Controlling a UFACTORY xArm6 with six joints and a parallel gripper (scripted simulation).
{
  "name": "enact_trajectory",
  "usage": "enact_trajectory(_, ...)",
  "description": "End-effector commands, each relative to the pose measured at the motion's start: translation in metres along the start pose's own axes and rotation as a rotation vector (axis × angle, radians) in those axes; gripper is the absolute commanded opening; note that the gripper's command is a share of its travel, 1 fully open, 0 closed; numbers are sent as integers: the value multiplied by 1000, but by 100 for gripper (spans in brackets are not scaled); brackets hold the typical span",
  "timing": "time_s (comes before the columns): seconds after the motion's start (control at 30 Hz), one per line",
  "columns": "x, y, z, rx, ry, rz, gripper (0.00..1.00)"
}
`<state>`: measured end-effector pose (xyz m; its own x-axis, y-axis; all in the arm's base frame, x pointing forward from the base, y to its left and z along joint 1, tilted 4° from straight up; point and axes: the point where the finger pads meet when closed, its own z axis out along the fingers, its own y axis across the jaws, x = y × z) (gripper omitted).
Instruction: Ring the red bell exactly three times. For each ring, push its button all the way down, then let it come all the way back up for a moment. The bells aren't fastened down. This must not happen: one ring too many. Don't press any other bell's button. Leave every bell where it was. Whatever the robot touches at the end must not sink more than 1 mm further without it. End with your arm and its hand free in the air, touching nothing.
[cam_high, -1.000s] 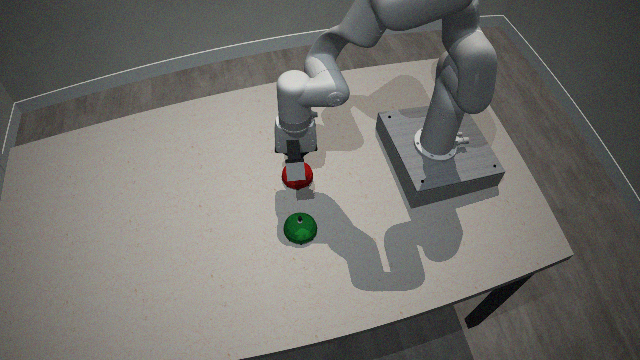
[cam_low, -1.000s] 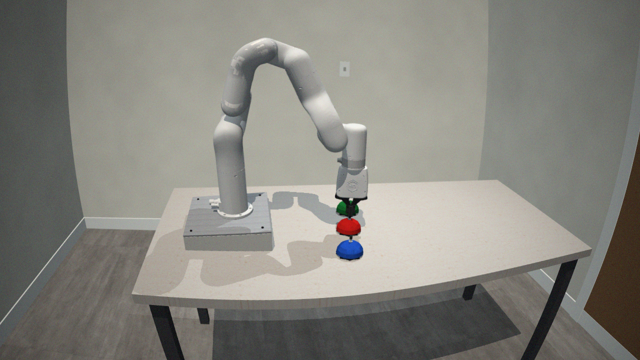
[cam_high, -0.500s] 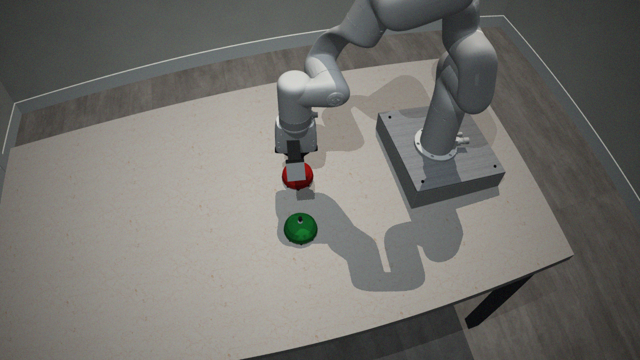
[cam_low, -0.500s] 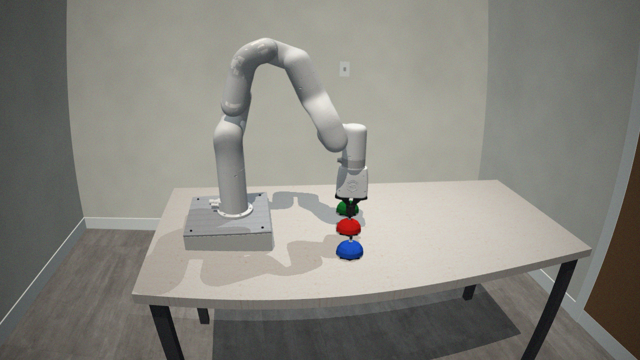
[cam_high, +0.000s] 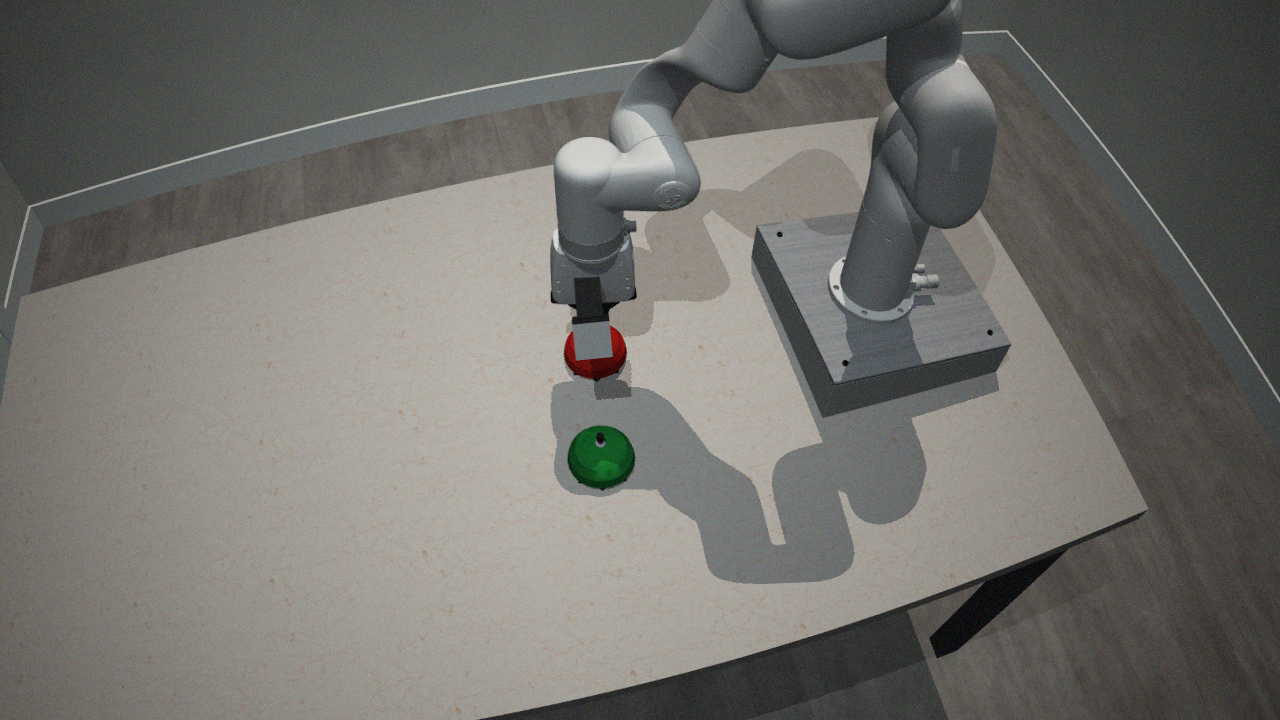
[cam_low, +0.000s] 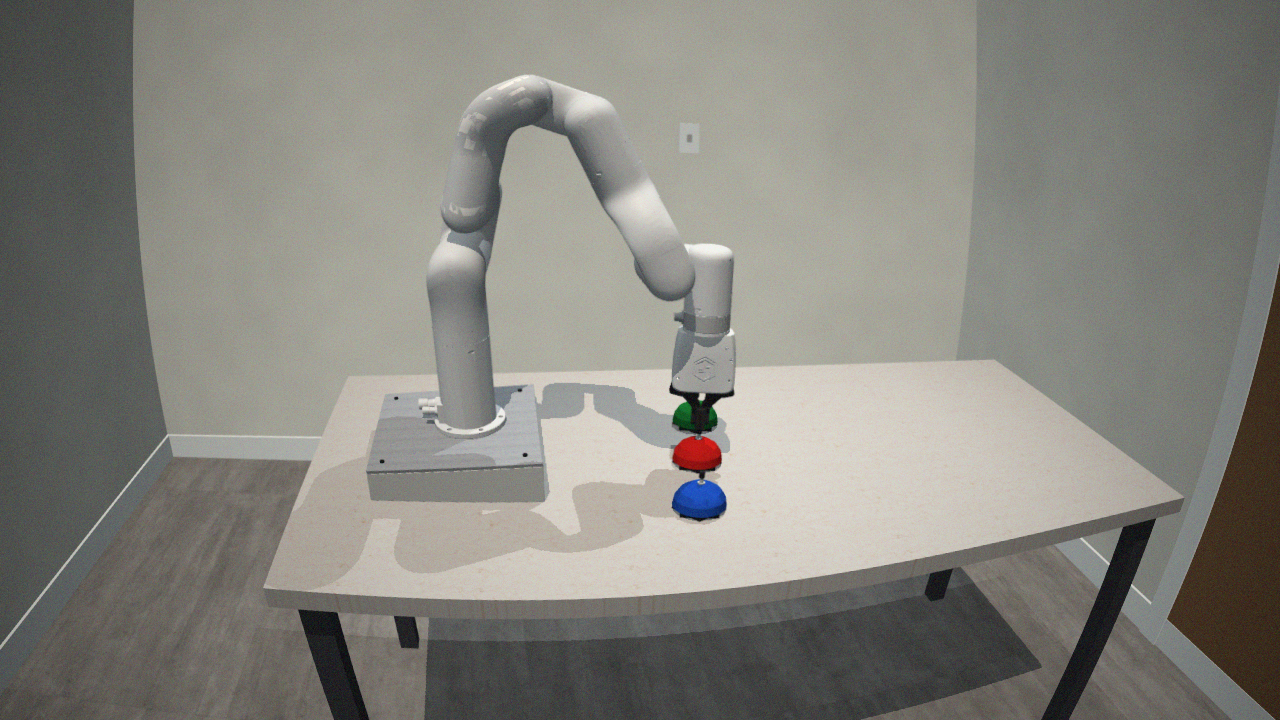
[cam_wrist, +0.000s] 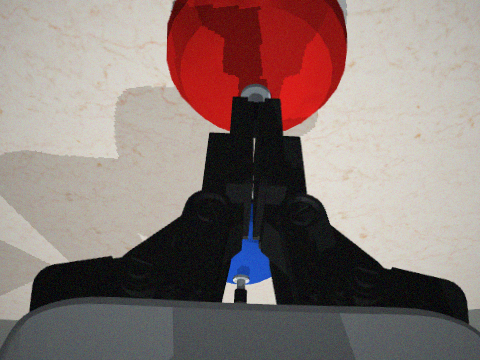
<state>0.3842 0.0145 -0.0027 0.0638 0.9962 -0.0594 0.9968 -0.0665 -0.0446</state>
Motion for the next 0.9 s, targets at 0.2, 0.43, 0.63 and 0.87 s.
enact_trajectory(0.2,0,2,-22,-6,1,0,0)
enact_trajectory(0.43,0,2,-42,-6,1,0,0)
enact_trajectory(0.63,0,2,-52,-6,1,0,0)
enact_trajectory(0.87,0,2,-62,-6,1,0,0)
